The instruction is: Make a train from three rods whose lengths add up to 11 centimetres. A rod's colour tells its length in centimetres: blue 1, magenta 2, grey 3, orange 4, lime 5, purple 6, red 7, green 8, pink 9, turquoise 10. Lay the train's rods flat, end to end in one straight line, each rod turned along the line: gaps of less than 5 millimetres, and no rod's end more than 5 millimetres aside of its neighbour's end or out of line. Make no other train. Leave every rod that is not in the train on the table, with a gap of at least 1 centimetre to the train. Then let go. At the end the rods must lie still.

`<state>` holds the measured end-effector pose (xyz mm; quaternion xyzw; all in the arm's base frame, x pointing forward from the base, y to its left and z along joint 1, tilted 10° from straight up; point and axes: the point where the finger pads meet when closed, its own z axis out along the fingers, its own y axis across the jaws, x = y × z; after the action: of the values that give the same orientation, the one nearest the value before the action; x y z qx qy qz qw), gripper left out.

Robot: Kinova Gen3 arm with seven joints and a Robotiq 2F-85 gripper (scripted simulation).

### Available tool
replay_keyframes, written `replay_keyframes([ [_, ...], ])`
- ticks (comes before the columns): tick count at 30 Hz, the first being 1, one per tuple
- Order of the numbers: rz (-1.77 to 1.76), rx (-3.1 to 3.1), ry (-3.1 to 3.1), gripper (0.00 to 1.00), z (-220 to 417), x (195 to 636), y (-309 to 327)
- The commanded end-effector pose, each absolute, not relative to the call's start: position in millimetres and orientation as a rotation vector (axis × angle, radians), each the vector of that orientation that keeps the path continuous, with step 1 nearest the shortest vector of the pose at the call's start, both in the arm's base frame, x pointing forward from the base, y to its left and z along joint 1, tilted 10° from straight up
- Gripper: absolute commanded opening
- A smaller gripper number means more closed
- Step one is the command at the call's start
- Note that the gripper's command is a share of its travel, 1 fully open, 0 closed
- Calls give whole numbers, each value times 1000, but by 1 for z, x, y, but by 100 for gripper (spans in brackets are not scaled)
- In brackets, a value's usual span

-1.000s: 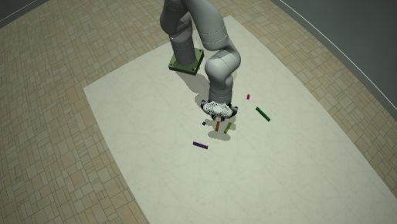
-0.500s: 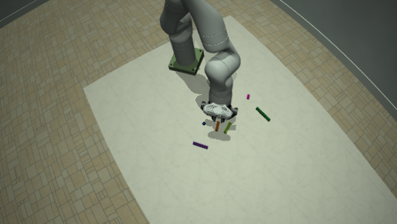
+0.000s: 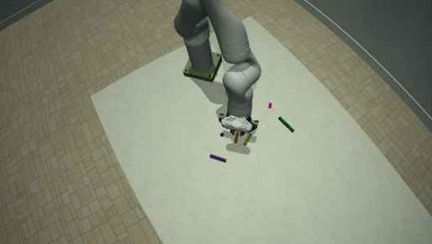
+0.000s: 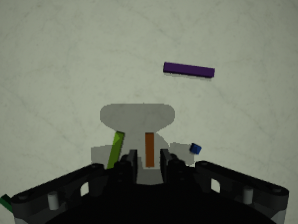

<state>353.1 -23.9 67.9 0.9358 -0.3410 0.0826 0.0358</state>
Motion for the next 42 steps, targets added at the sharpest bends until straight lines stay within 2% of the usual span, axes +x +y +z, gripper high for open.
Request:
replay_keyframes([
  [1, 245, 2872, -1046, 24, 63, 352, -25],
  [42, 245, 2872, -1046, 24, 43, 355, -28],
])
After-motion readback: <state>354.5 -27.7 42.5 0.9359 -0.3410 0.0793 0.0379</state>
